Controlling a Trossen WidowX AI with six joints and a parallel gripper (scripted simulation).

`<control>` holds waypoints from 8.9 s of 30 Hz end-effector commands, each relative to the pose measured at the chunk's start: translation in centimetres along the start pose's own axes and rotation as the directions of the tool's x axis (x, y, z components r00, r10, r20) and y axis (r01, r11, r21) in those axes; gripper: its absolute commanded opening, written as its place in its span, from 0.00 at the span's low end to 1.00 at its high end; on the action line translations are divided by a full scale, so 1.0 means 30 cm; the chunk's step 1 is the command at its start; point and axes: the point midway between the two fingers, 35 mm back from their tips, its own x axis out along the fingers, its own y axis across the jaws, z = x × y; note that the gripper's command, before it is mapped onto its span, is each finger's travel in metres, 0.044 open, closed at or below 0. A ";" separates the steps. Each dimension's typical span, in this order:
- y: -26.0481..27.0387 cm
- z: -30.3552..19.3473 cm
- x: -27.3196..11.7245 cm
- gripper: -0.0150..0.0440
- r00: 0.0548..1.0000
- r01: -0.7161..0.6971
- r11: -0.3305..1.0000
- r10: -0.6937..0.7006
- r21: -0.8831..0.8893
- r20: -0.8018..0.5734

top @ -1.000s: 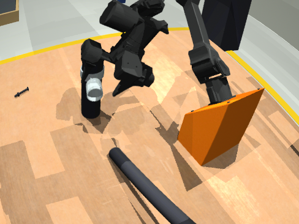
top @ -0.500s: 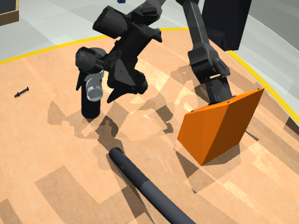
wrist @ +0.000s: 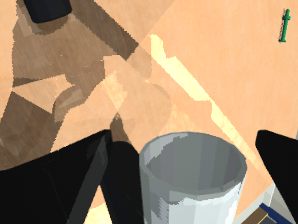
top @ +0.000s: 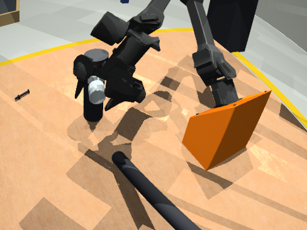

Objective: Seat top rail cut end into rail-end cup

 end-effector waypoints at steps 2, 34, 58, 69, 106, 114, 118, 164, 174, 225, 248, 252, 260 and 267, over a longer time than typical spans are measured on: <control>0.004 0.005 0.009 0.82 1.000 -0.001 1.000 0.001 -0.009 0.003; 0.041 0.002 -0.012 0.25 0.997 0.003 0.992 0.006 -0.128 0.071; 0.076 -0.007 -0.032 0.25 0.990 0.015 0.970 0.019 -0.243 0.137; 0.068 -0.005 -0.027 0.25 0.992 0.012 0.976 0.015 -0.217 0.122; 0.046 0.074 -0.100 1.00 0.991 0.005 0.975 0.025 -0.222 0.133; 0.032 0.124 -0.159 1.00 0.991 0.011 0.974 0.019 -0.226 0.132; 0.031 0.126 -0.156 1.00 0.989 0.007 0.983 0.020 -0.186 0.144; 0.016 0.488 -0.502 1.00 0.979 -0.201 0.327 0.040 0.923 0.199; 0.064 0.597 -0.378 1.00 0.961 -0.276 0.809 0.249 0.519 0.122; 0.276 0.718 -0.037 1.00 0.866 -0.482 0.840 0.500 -0.250 0.011; 0.339 0.716 0.071 1.00 0.866 -0.482 0.840 0.500 -0.250 0.008; 0.351 0.714 0.088 1.00 0.866 -0.482 0.840 0.499 -0.250 0.007; 0.357 0.714 0.100 0.87 0.866 -0.482 0.840 0.499 -0.250 0.007; 0.357 0.714 0.100 0.56 0.866 -0.482 0.840 0.499 -0.250 0.007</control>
